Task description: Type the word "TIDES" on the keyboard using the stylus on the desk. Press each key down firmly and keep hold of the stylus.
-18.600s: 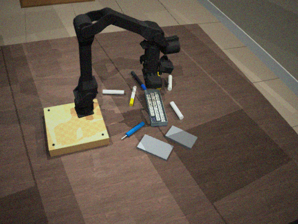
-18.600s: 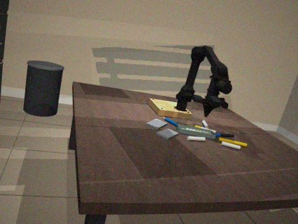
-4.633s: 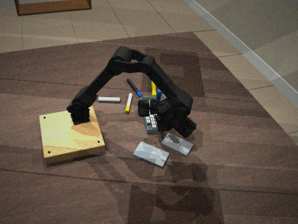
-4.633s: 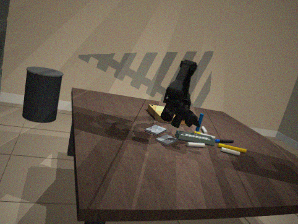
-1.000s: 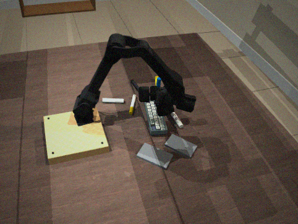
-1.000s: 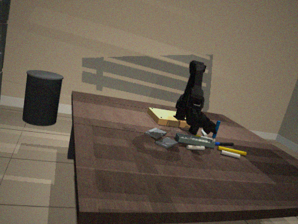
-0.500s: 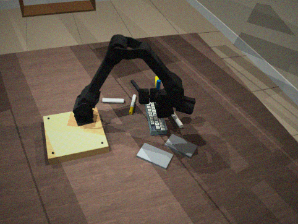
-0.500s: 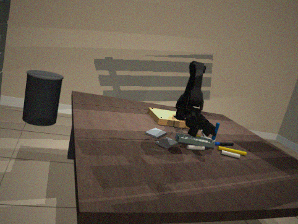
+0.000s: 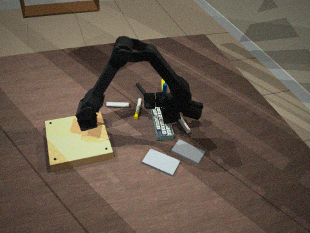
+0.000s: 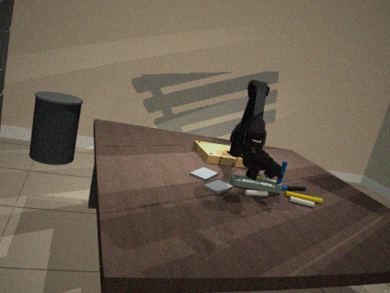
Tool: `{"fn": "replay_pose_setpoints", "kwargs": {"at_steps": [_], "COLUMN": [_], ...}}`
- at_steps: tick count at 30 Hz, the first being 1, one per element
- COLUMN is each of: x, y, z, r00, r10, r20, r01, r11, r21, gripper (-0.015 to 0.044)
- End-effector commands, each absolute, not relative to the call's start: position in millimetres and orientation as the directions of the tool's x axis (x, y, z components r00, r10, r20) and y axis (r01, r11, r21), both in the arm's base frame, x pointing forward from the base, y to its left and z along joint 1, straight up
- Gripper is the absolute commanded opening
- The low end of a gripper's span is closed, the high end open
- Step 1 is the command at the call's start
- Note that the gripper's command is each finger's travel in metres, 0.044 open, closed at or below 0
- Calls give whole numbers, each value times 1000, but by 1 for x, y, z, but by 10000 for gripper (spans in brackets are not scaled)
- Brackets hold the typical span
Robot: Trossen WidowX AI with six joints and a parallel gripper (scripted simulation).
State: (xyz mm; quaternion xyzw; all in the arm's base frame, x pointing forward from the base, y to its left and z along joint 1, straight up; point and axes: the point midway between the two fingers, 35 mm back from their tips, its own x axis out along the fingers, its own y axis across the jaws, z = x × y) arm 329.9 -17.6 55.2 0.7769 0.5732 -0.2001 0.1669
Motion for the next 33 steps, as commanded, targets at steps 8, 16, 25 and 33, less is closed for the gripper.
{"fn": "replay_pose_setpoints", "kwargs": {"at_steps": [8, 16, 25, 33], "x": [330, 329, 323, 298], "y": [-17, -17, -29, -65], "z": [89, 90, 90, 93], "r00": [265, 265, 266, 263], "r10": [824, 823, 819, 820], "r20": [-501, -503, -508, -509], "r01": [957, 957, 957, 957], "r11": [-290, -287, -289, -290], "r21": [29, 35, 34, 28], "gripper": [81, 64, 0, 0]}}
